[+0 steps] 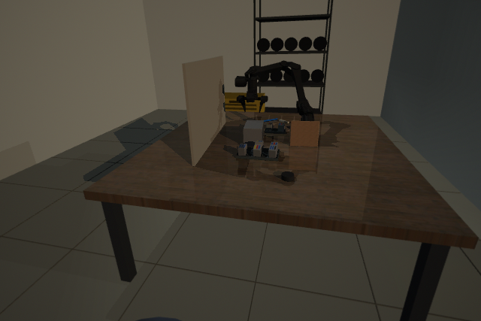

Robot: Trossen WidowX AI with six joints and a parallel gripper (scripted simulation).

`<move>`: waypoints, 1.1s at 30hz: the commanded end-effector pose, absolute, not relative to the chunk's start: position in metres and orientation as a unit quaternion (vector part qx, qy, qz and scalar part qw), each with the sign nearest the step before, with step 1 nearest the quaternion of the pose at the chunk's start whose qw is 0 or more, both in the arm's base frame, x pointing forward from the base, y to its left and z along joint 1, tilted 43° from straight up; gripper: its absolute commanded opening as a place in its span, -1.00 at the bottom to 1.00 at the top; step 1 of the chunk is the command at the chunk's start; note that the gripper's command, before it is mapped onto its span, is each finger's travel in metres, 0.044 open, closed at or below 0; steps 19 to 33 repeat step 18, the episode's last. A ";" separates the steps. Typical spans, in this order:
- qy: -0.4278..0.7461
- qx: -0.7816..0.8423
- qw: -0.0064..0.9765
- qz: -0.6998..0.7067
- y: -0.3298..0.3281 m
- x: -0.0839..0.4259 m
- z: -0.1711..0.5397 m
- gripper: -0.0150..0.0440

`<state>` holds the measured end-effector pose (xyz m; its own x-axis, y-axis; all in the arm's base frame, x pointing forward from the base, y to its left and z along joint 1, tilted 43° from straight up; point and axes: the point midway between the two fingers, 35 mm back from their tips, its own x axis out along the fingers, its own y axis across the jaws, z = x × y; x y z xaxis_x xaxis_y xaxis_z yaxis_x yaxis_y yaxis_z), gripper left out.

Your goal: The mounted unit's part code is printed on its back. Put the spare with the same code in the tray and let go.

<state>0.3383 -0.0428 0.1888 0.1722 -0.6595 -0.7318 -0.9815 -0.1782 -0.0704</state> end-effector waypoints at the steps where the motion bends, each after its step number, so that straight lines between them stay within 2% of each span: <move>1: 0.580 -0.711 0.280 0.282 -0.035 0.332 0.202 1.00; 33: 0.576 -0.712 0.281 0.285 -0.037 0.335 0.197 1.00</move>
